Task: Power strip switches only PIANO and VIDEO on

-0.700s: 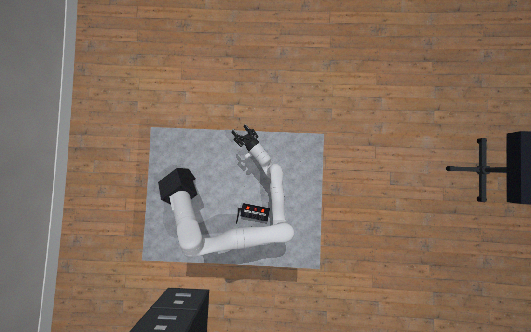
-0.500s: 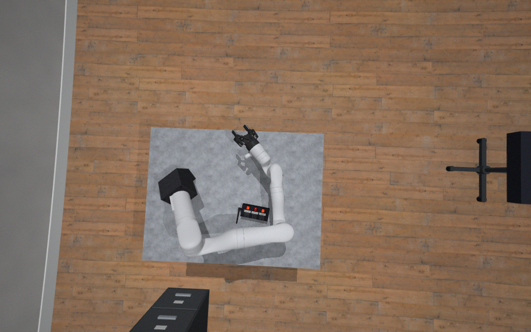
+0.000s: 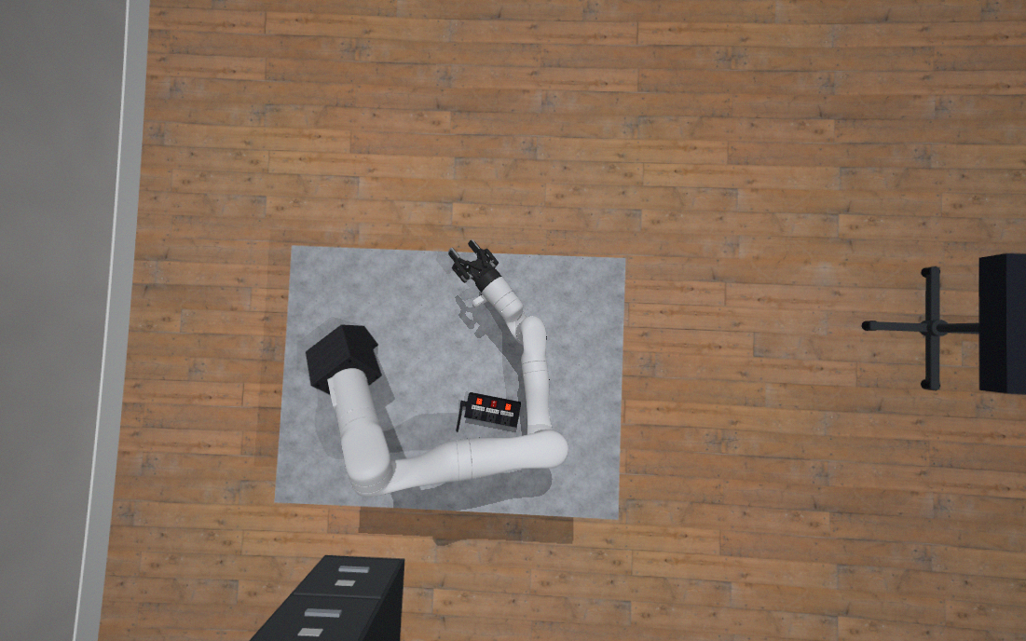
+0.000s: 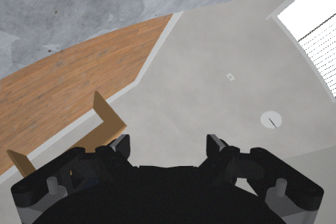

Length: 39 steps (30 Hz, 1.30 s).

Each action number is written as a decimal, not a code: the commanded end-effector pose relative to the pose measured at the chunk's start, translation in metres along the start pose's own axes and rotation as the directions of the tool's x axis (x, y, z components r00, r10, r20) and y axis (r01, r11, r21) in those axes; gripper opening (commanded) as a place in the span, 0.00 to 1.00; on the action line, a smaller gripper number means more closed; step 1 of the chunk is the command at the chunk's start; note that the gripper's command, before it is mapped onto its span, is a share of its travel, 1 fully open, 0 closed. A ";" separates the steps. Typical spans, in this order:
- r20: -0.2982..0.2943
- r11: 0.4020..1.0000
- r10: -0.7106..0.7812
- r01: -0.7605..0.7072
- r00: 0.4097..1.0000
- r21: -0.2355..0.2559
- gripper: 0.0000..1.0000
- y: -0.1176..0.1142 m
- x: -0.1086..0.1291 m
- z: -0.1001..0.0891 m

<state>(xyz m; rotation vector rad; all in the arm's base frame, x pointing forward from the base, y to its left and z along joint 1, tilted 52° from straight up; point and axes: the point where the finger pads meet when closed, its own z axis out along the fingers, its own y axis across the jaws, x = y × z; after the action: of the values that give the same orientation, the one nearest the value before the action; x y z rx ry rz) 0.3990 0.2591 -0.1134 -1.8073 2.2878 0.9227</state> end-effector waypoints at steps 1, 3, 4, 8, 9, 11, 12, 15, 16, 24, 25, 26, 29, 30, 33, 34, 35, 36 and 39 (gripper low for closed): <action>0.000 1.000 -0.002 0.002 1.000 -0.001 0.00 0.001 -0.001 0.000; 0.000 1.000 -0.002 0.002 1.000 -0.001 0.00 0.001 -0.001 0.000; 0.000 1.000 -0.002 0.002 1.000 -0.001 0.00 0.001 -0.001 0.000; 0.000 1.000 -0.002 0.002 1.000 -0.001 0.00 0.001 -0.001 0.000; 0.000 1.000 -0.002 0.002 1.000 -0.001 0.00 0.001 -0.001 0.000; 0.000 1.000 -0.002 0.002 1.000 -0.001 0.00 0.001 -0.001 0.000; 0.000 1.000 -0.002 0.002 1.000 -0.001 0.00 0.001 -0.001 0.000; 0.000 1.000 -0.002 0.002 1.000 -0.001 0.00 0.001 -0.001 0.000; 0.000 1.000 -0.002 0.002 1.000 -0.001 0.00 0.001 -0.001 0.000; 0.000 1.000 -0.002 0.002 1.000 0.000 0.00 0.001 -0.001 0.000; 0.000 1.000 -0.002 0.002 1.000 0.000 0.00 0.001 -0.001 0.000; -0.001 1.000 -0.002 0.002 1.000 0.001 0.00 0.001 -0.001 0.000; -0.003 1.000 -0.002 0.002 1.000 0.003 0.00 0.001 0.000 -0.001; -0.003 1.000 -0.002 0.002 1.000 0.003 0.00 0.001 0.000 -0.001; -0.010 1.000 -0.002 0.002 1.000 0.011 0.00 0.002 0.001 -0.004; -0.013 1.000 -0.002 0.003 1.000 0.016 0.00 0.002 0.001 -0.006; -0.017 1.000 -0.002 0.003 1.000 0.020 0.00 0.002 0.002 -0.008; -0.022 1.000 -0.003 0.003 1.000 0.026 0.00 0.003 0.003 -0.010; -0.040 0.999 -0.002 0.004 0.999 0.050 0.00 0.005 0.006 -0.018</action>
<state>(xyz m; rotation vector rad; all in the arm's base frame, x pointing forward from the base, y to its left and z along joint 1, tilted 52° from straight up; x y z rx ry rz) 0.3966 0.2474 -0.1088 -1.8120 2.3153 0.8613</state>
